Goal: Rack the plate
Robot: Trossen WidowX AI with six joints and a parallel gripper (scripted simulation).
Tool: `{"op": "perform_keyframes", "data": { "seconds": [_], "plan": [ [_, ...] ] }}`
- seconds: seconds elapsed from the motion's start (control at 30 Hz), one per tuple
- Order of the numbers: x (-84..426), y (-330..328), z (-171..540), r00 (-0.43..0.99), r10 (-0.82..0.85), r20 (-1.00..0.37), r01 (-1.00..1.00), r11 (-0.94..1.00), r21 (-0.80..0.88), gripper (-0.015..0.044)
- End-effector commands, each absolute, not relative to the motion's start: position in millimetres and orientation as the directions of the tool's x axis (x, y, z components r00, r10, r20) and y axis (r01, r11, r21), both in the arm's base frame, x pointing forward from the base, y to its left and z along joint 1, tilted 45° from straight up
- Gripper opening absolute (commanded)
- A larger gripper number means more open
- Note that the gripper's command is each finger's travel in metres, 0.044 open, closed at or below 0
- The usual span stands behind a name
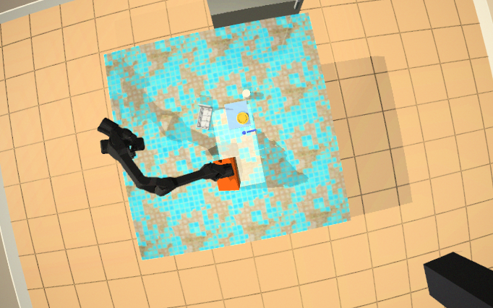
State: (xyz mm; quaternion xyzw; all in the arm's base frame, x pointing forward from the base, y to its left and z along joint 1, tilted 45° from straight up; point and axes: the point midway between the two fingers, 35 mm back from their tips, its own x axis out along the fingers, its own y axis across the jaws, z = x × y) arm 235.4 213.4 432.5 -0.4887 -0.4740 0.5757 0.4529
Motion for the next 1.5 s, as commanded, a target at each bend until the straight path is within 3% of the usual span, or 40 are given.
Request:
{"op": "perform_keyframes", "data": {
  "seconds": [0.0, 0.7, 1.47],
  "plan": [
    [235.7, 213.3, 432.0, -0.11, 0.985, -0.135, -0.061, -0.142, -0.988, 0.04],
    [334.0, 154.5, 345.4, 0.159, 0.935, -0.317, -0.585, -0.169, -0.793, 0.04],
    [397.6, 34.7, 229.5, 0.326, 0.776, -0.54, -0.933, 0.173, -0.314, 0.04]
  ]
}}
